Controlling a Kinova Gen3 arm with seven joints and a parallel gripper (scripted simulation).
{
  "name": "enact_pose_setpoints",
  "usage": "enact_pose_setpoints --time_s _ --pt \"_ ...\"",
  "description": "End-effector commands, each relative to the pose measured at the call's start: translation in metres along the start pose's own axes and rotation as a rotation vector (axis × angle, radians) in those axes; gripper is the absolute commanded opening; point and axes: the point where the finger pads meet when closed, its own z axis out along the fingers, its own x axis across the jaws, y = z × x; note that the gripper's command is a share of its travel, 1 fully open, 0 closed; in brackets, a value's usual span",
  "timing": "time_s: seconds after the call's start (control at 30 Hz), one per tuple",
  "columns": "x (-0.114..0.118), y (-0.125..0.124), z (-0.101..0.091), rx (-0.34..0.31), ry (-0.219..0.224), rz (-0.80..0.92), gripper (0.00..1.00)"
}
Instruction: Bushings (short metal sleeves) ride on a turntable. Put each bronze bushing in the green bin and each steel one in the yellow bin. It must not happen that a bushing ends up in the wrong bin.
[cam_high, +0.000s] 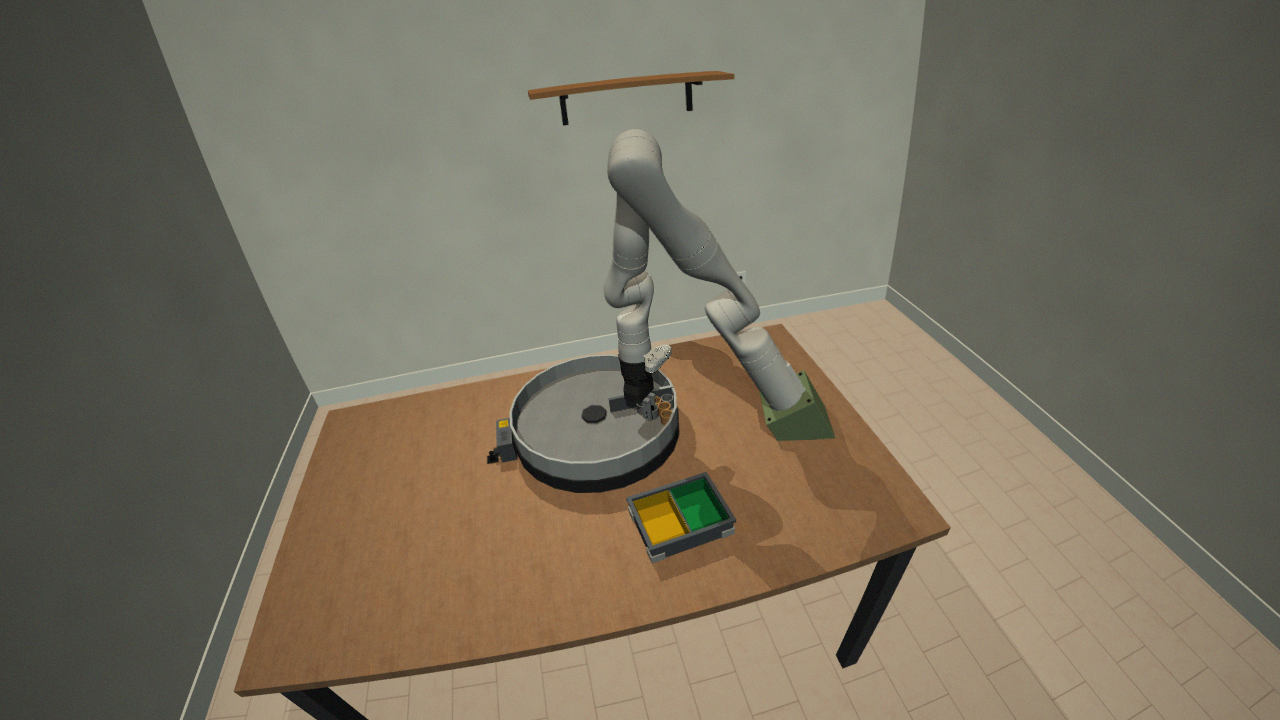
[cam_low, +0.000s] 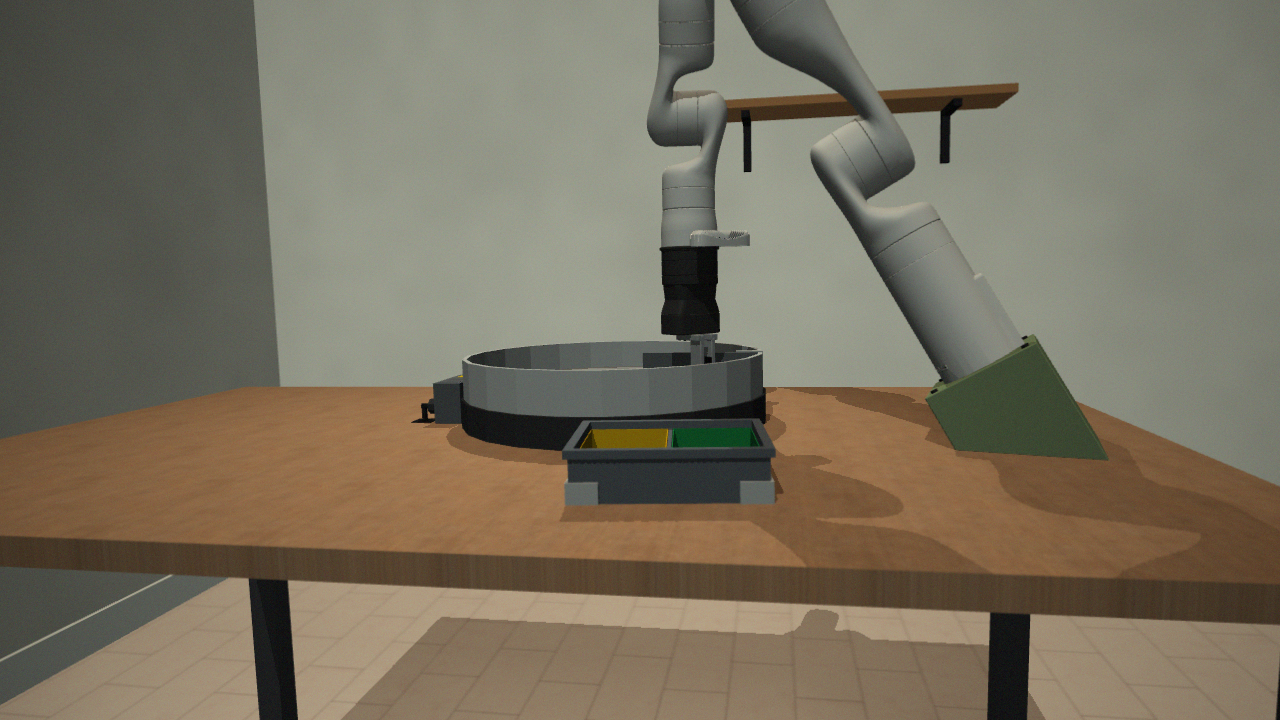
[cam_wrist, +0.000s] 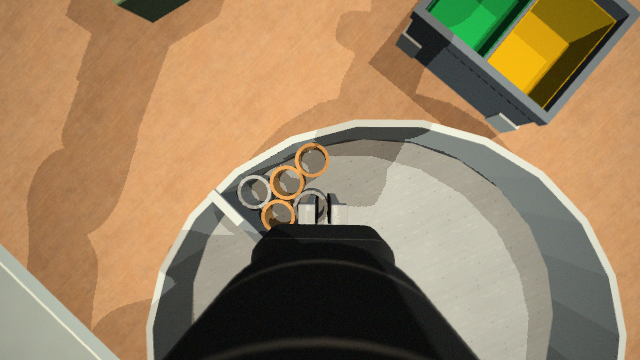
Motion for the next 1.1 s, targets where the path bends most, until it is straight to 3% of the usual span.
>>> enact_pose_setpoints --time_s 0.0,1.07 --pt "0.0002 0.0005 -0.0011 -0.004 -0.003 -0.005 0.0" --pt "0.0003 0.0005 -0.0101 -0.004 -0.003 -0.004 0.0"
